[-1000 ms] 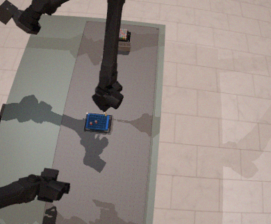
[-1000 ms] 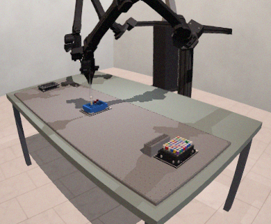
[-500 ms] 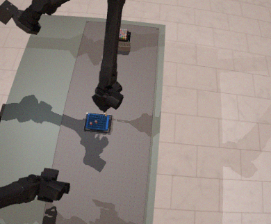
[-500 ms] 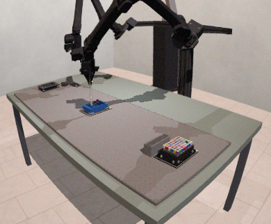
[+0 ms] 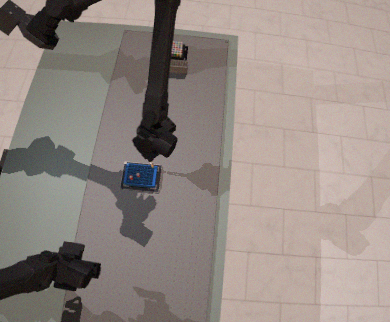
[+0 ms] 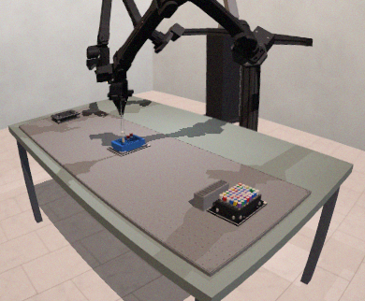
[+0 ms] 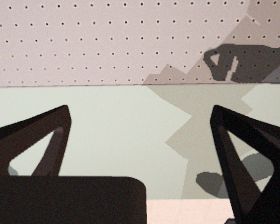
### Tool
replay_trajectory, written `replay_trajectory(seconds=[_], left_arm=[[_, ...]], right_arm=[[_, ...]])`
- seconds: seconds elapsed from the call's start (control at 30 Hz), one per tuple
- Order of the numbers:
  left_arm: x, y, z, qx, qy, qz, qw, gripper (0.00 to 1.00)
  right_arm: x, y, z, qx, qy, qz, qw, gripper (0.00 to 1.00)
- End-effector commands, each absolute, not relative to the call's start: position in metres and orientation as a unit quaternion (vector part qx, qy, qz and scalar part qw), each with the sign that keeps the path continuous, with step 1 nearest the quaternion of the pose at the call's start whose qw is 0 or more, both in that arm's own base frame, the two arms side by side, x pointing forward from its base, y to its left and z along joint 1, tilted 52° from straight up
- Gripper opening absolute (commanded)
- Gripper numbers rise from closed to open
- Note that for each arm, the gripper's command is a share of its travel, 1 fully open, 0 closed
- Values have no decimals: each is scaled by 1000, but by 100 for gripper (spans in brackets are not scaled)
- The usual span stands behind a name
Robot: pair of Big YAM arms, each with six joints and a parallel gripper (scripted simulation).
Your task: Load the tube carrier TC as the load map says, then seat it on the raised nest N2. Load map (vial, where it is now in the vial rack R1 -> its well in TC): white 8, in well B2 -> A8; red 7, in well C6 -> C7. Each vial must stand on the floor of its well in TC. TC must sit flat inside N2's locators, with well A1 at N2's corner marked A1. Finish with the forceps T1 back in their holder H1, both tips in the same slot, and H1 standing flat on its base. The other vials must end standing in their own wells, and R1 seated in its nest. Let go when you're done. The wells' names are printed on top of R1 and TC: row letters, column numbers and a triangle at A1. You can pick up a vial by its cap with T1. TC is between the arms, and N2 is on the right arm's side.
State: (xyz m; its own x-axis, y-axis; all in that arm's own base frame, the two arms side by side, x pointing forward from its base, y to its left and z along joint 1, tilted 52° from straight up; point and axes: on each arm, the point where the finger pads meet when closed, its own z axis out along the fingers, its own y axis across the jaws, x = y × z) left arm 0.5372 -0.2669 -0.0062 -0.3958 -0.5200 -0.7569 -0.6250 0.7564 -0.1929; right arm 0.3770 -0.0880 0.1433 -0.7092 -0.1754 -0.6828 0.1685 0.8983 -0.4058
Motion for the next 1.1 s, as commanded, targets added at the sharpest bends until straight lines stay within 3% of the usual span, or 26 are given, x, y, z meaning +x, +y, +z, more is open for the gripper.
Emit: replay_trajectory(seconds=[0.0,1.07], left_arm=[[548,-260,-13,-349,831,64,428,9],[552,-256,-18,-349,830,63,430,9]], right_arm=[[379,-87,148,-9,896,-228,382,100],[379,-87,148,-9,896,-228,382,100]])
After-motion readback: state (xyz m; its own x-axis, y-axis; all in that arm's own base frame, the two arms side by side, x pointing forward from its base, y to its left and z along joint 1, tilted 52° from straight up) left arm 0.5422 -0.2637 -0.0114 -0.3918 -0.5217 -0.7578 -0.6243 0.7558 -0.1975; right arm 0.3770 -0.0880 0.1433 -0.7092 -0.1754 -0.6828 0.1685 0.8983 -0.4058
